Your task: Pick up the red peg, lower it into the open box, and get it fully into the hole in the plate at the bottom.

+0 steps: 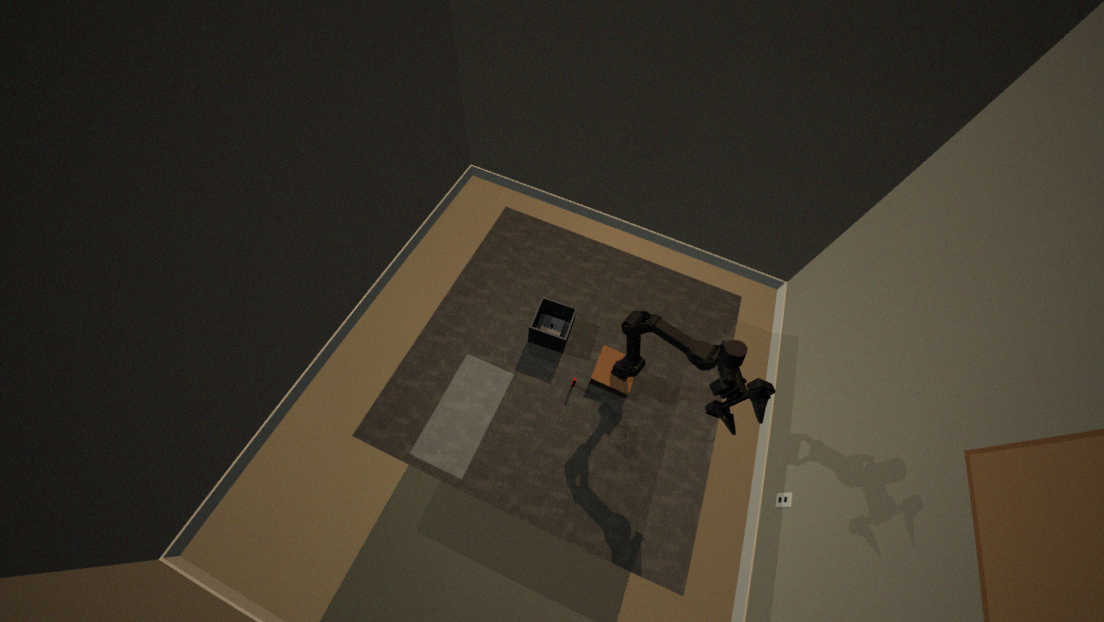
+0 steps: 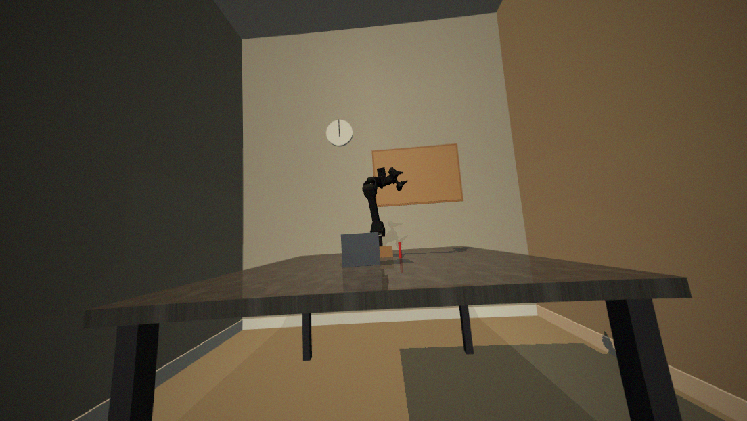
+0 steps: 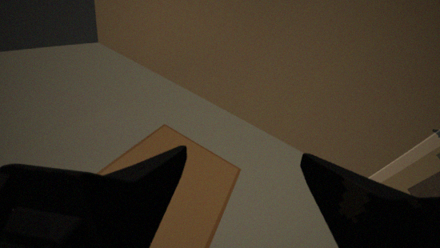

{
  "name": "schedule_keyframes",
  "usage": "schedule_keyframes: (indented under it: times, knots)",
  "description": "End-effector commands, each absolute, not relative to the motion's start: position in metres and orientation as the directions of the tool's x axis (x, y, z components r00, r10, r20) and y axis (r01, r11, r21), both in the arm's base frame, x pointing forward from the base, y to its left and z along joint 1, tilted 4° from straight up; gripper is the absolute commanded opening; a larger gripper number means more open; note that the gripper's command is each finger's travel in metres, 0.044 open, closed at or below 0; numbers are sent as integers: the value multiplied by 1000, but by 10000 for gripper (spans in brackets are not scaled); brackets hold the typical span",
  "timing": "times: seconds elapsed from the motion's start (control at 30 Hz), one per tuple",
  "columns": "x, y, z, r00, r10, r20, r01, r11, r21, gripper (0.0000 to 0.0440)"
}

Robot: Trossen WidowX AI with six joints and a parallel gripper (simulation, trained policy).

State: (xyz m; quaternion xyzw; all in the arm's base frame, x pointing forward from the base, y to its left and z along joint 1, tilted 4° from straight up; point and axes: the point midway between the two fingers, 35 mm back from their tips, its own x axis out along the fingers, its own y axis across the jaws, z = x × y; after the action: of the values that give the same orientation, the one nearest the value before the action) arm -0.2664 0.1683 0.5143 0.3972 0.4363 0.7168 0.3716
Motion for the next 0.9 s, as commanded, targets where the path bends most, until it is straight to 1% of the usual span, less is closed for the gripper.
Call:
schedule_keyframes:
  times: [0.0,0.03,0.07,0.23,0.47,0.67,0.87]
  knots:
    - [-266,172,510,-405,883,236,-194,-335,922,421]
    - [-266,176,506,-402,888,225,-205,-326,923,436]
    - [-265,182,501,-396,893,213,-213,-315,925,440]
    - [-247,223,474,-331,933,141,-273,-238,932,440]
    - [-203,277,435,-206,978,20,-320,-87,944,440]
    - [-155,313,402,-86,991,-100,-310,68,948,440]
    - [-100,336,370,41,973,-228,-250,230,940,440]
